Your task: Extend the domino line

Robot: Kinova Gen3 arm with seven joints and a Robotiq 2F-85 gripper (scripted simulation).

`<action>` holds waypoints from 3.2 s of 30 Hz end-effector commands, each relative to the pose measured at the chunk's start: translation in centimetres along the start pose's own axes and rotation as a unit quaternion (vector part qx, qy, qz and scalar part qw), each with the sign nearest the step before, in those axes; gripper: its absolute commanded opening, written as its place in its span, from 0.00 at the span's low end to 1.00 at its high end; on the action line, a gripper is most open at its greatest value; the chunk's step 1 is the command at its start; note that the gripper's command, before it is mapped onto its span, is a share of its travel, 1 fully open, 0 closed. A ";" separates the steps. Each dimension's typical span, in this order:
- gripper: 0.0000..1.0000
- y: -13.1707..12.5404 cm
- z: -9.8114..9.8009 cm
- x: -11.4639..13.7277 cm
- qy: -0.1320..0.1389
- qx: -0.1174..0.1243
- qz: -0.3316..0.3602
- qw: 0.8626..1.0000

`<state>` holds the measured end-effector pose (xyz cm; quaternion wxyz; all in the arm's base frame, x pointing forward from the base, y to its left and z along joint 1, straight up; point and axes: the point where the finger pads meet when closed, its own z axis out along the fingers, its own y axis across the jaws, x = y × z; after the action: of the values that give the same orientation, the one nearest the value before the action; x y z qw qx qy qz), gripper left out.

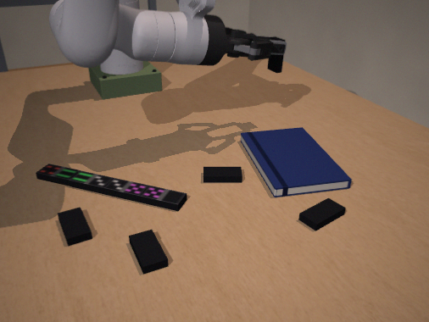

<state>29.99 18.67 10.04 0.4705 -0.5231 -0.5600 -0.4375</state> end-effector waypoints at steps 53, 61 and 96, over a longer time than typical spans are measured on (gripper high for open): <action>0.31 0.0 1.3 -7.6 0.000 0.000 0.000 1.000; 0.31 0.0 1.5 -8.8 0.000 0.000 0.000 1.000; 0.31 0.0 1.7 -9.5 0.000 0.000 0.000 1.000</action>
<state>29.98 18.66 0.36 0.4707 -0.5231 -0.5597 -0.4377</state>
